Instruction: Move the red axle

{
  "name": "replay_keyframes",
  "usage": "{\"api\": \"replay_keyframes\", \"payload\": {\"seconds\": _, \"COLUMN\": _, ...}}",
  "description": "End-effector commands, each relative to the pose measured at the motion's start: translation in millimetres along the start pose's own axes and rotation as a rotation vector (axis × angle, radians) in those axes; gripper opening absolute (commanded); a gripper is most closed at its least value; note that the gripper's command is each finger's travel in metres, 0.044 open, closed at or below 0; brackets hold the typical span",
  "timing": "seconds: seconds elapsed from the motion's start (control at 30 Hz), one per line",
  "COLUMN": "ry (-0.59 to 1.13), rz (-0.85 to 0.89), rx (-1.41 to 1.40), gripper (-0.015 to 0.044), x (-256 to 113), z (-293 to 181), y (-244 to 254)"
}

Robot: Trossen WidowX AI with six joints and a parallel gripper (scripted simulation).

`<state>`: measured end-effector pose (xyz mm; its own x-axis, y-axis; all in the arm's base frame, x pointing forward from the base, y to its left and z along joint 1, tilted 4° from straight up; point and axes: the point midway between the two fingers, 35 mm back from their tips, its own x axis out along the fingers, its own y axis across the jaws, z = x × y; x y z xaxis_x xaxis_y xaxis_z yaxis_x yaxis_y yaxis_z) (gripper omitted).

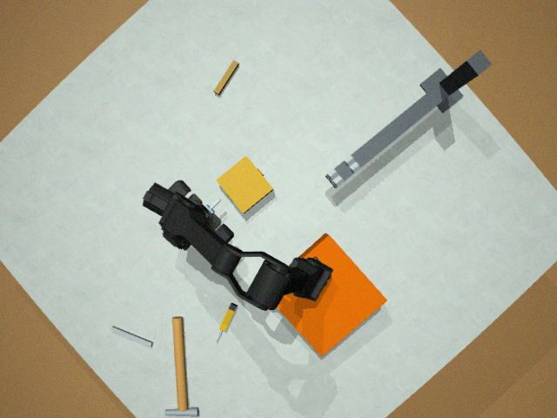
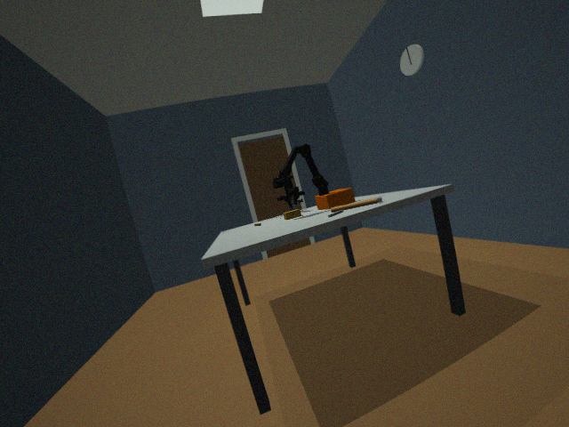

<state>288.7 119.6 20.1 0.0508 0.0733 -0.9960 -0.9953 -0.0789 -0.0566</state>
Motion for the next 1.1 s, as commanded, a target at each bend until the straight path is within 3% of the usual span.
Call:
{"api": "replay_keyframes", "payload": {"seconds": 0.0, "ry": 0.006, "rz": 0.002, "rx": -0.004, "gripper": 0.0000, "x": 7, "z": -1, "y": 1}}
{"api": "replay_keyframes", "payload": {"seconds": 1.07, "ry": 0.006, "rz": 0.002, "rx": -0.004, "gripper": 0.0000, "x": 55, "z": -2, "y": 3}}
